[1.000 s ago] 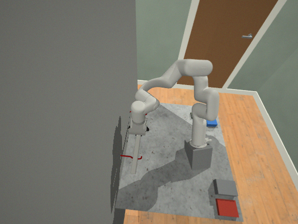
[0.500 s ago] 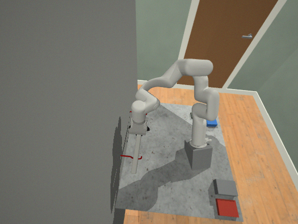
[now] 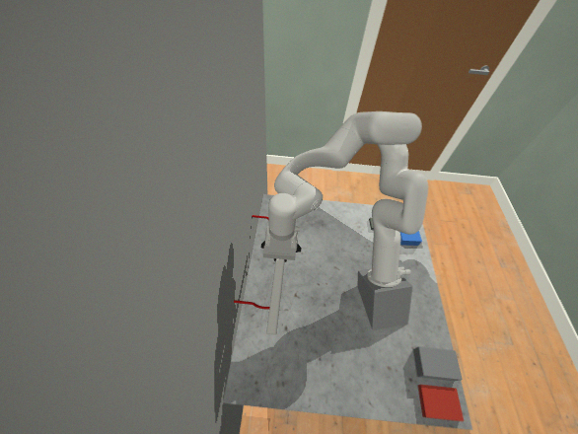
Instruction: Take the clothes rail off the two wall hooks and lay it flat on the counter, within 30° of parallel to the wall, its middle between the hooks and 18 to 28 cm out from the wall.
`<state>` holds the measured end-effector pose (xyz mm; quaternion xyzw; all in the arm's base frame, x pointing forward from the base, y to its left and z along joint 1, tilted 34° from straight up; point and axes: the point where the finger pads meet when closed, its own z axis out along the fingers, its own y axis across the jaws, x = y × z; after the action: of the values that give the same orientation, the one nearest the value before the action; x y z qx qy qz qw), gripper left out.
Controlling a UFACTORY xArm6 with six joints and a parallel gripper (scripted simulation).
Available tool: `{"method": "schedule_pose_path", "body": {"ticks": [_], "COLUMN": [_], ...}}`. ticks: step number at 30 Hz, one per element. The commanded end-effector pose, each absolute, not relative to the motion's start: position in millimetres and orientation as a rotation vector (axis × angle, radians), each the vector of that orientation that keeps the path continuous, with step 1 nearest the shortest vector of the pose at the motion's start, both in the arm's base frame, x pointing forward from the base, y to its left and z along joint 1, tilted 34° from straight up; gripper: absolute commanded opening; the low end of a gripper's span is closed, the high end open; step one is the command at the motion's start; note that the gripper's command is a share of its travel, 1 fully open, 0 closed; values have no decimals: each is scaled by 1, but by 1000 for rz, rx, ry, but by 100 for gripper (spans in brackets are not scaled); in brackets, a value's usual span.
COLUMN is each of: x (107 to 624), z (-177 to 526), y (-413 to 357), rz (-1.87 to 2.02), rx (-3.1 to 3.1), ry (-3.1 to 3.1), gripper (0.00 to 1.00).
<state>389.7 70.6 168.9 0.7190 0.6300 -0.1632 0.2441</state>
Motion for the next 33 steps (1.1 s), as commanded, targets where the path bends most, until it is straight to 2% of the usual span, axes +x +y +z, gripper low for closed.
{"method": "schedule_pose_path", "body": {"ticks": [1,27,33], "x": [370,297,295], "z": [171,171,171], "y": [69,58,58], "rz": [-438,-438,-438], "rx": [1963,1963,1963], "ry": [1721,1721,1721], "gripper": [0,0,0]}}
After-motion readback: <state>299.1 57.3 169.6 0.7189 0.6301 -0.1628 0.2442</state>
